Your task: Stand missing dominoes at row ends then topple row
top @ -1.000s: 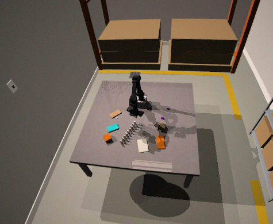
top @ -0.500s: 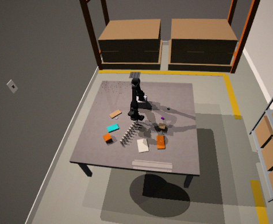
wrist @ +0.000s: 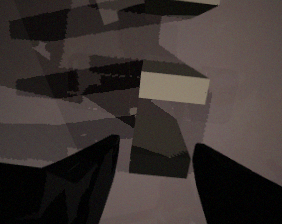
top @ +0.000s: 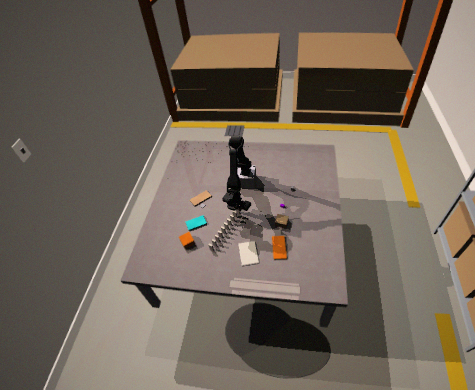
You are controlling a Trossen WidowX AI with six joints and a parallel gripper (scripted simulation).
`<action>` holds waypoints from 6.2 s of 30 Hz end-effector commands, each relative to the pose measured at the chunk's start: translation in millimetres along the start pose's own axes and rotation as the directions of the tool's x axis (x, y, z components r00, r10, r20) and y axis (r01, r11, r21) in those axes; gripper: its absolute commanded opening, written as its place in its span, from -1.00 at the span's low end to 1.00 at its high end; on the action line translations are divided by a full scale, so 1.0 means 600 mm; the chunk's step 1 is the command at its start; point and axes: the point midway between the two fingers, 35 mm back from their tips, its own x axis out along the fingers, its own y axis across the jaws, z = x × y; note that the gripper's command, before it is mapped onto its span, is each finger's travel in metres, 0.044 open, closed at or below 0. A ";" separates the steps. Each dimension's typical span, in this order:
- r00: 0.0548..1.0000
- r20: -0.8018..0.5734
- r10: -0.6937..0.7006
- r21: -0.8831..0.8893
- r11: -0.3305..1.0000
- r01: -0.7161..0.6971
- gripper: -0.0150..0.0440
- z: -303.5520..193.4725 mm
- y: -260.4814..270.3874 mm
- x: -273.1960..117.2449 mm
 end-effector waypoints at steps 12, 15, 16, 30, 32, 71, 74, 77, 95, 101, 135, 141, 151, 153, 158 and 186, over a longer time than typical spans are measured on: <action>1.000 0.002 -0.002 -0.005 1.000 0.002 1.00 0.008 0.002 -0.036; 1.000 0.002 -0.001 -0.002 1.000 0.001 1.00 0.014 0.005 -0.121; 1.000 0.001 0.000 -0.002 1.000 0.000 1.00 0.013 0.005 -0.150; 1.000 0.000 0.000 -0.143 0.990 0.000 0.73 -0.004 0.002 -0.211; 1.000 0.000 0.000 -0.335 0.942 0.000 0.56 -0.011 0.002 -0.197; 1.000 -0.002 -0.002 -1.000 -0.006 -0.002 -0.49 -0.063 0.001 -0.114; 1.000 -0.002 -0.002 -1.000 -0.006 -0.002 -0.49 -0.063 0.001 -0.114; 1.000 -0.002 -0.002 -1.000 -0.006 -0.002 -0.49 -0.063 0.001 -0.114; 1.000 -0.002 -0.002 -1.000 -0.006 -0.002 -0.49 -0.063 0.001 -0.114; 1.000 -0.002 -0.002 -1.000 -0.006 -0.002 -0.49 -0.063 0.001 -0.114; 1.000 0.000 -0.002 -1.000 -0.006 0.000 -0.49 -0.020 0.002 0.019; 1.000 0.001 -0.002 -1.000 -0.006 0.001 -0.49 -0.003 0.002 0.019; 1.000 -0.010 -0.001 -1.000 0.007 -0.010 -0.49 0.021 -0.007 -0.049; 1.000 0.000 -0.002 -1.000 -0.003 0.000 -0.49 0.031 -0.002 -0.073; 1.000 0.003 -0.002 -1.000 -0.006 0.003 -0.49 0.034 0.000 -0.082; 1.000 0.003 -0.002 -1.000 -0.006 0.003 -0.49 0.034 0.000 -0.082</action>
